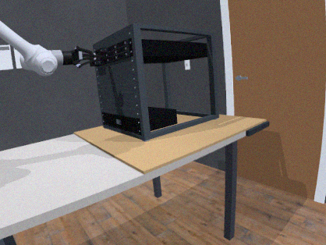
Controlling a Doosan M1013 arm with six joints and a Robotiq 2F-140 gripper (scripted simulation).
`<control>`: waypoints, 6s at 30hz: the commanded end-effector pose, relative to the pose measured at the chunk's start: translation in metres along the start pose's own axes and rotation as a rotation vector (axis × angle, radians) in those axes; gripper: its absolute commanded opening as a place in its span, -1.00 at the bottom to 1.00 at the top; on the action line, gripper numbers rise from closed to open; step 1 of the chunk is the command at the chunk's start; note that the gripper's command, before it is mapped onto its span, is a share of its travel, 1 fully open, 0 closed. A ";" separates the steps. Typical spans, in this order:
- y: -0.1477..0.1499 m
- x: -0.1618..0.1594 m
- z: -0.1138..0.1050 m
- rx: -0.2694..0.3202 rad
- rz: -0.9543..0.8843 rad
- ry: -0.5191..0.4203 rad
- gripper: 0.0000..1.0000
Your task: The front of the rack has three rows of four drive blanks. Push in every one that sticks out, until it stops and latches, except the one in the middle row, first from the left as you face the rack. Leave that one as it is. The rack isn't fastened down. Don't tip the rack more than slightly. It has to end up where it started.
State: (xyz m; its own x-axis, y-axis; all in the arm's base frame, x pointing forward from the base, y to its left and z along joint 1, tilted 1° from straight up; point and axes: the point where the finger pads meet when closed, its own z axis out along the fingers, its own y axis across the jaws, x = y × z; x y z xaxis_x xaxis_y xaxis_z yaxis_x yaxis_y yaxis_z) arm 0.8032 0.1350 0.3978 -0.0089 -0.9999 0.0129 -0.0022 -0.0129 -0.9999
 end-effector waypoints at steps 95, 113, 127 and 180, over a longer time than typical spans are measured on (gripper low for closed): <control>-0.001 0.000 -0.078 0.001 0.000 0.000 -0.80; -0.029 0.000 -0.054 0.001 0.000 0.000 -0.80; -0.029 0.000 -0.040 0.001 0.000 0.000 -0.80; -0.029 0.000 -0.039 0.001 0.000 0.000 -0.80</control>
State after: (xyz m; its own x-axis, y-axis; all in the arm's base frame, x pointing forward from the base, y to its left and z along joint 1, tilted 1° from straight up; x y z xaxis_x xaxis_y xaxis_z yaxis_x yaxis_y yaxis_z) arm 0.7645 0.1358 0.4263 -0.0089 -0.9999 0.0129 -0.0021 -0.0129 -0.9999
